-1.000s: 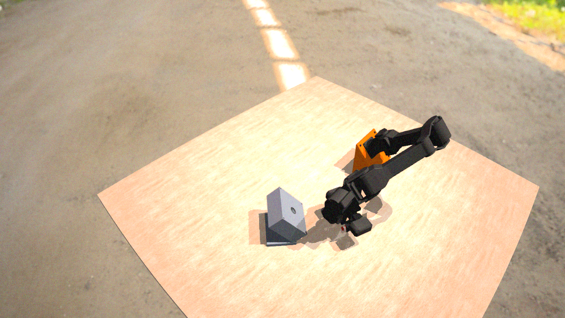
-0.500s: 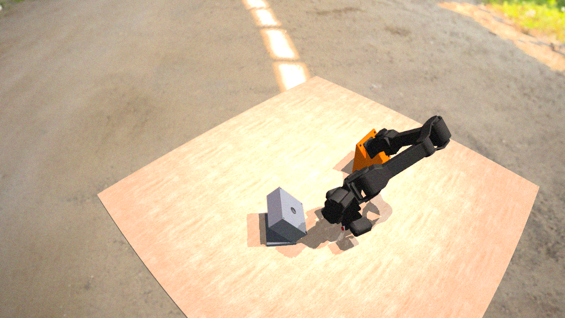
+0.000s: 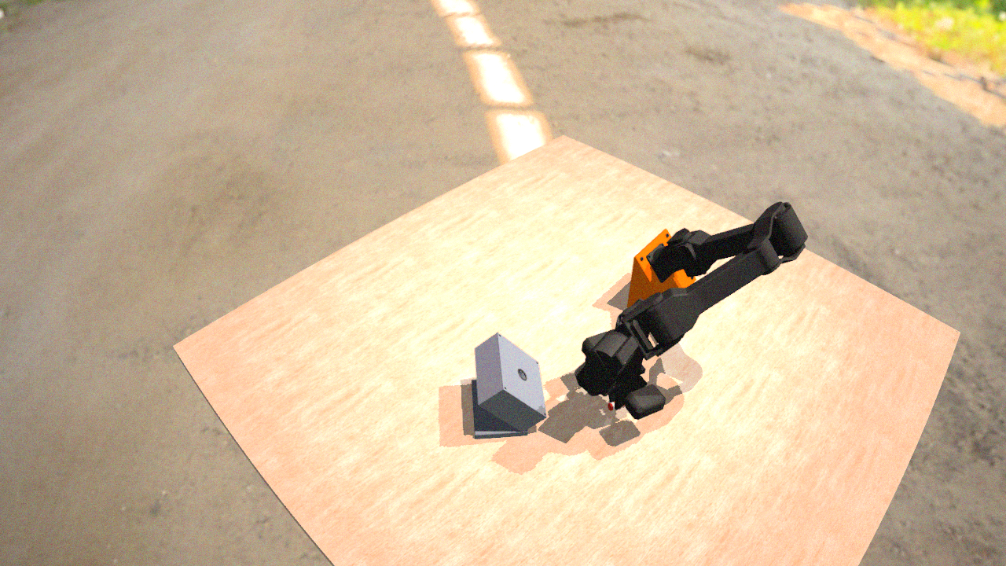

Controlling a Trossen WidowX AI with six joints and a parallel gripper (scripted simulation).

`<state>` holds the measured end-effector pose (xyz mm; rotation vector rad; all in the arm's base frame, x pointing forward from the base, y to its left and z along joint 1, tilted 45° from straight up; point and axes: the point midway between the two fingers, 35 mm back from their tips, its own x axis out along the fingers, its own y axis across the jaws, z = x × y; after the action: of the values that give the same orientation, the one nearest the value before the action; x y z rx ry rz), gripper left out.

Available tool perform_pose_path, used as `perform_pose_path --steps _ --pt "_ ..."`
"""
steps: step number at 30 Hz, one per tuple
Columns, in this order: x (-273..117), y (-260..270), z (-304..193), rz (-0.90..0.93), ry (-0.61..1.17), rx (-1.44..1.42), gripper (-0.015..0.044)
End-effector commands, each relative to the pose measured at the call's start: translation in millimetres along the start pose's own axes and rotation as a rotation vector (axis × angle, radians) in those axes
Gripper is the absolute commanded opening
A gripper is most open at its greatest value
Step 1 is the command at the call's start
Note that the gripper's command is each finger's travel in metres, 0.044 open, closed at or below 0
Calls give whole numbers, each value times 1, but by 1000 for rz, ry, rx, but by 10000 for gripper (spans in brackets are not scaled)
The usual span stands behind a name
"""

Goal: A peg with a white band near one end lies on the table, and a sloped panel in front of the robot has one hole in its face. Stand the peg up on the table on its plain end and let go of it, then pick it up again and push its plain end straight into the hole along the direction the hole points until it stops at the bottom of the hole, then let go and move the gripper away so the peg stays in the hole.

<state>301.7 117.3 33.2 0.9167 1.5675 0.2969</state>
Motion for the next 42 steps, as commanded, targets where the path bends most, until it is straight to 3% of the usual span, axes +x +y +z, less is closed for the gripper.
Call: perform_pose_path --steps 1,42 --pt "-2 -3 -3 -7 -34 9 50" --pt "-23 -2 -20 -9 -392 11 50"
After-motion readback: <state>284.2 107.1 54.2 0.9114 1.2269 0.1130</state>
